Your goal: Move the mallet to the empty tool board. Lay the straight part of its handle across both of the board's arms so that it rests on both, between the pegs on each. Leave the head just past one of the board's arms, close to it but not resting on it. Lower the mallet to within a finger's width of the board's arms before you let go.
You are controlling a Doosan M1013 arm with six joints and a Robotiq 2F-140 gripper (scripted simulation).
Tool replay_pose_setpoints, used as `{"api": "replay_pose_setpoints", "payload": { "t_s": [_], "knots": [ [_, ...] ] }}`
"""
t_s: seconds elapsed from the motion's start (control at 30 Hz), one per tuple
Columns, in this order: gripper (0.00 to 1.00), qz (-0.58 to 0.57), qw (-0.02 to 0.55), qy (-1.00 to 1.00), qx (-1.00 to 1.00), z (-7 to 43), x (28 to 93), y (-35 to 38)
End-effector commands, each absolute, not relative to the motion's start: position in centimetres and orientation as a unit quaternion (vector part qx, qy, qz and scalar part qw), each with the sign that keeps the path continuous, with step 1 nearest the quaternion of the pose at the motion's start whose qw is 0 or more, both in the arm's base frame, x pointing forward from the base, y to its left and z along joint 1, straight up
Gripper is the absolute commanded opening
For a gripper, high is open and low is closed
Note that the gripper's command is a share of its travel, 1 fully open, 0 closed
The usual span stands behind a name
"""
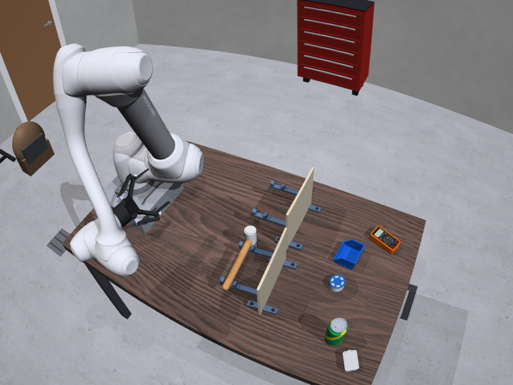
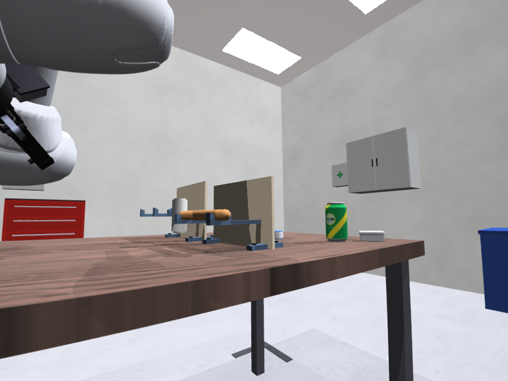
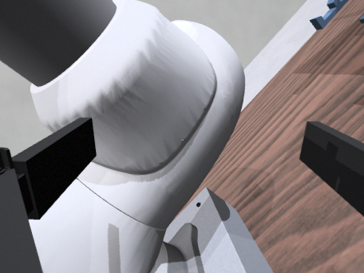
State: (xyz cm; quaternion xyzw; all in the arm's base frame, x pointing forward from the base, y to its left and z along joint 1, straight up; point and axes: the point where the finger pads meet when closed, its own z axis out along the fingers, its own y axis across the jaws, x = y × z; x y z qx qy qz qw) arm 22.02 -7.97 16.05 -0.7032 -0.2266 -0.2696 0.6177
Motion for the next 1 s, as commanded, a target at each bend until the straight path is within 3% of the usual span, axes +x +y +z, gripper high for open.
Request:
{"api": "replay_pose_setpoints", "payload": {
  "t_s": [0.0, 0.67, 0.97],
  "knots": [
    [1.00, -0.270, 0.617, -0.227, -0.703, 16.1, 22.0, -8.0],
    [1.00, -0.267, 0.613, -0.234, -0.706, 16.0, 22.4, -8.0],
    [1.00, -0.233, 0.535, -0.343, -0.737, 15.0, 28.2, -7.9]
  ]
}}
